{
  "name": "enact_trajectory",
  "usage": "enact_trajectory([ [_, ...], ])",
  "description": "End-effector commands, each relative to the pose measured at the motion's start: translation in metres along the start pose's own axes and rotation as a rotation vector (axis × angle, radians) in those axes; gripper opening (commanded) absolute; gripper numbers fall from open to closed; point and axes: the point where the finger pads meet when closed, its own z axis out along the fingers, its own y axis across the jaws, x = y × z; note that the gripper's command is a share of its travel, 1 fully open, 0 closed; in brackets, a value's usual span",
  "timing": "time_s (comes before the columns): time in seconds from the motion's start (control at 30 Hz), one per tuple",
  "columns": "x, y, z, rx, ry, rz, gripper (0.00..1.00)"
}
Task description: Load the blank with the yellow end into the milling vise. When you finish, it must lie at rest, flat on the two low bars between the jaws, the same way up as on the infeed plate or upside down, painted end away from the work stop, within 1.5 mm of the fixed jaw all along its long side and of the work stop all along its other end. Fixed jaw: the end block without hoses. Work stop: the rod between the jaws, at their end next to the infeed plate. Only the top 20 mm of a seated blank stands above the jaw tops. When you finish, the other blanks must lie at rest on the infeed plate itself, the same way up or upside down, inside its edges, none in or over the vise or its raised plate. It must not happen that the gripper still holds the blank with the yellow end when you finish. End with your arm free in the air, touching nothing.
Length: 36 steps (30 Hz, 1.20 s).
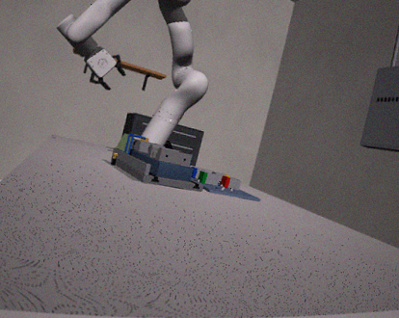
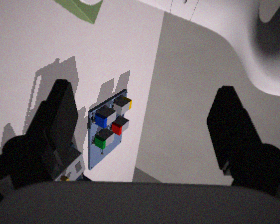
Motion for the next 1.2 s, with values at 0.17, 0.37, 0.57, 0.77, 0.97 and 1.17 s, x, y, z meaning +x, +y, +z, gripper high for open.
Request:
enact_trajectory([
  [0.17,0.0,0.0002,-0.0007,0.002,0.0,0.0,1.0],
  [0.37,0.0,0.0002,-0.0007,0.002,0.0,0.0,1.0],
  [0.57,0.0,0.0002,-0.0007,0.002,0.0,0.0,0.4],
  [0.77,0.0,0.0002,-0.0007,0.002,0.0,0.0,0.4],
  [0.97,0.0,0.0002,-0.0007,0.002,0.0,0.0,0.4],
  [1.17,0.0,0.0002,-0.0007,0.002,0.0,0.0,0.4],
])
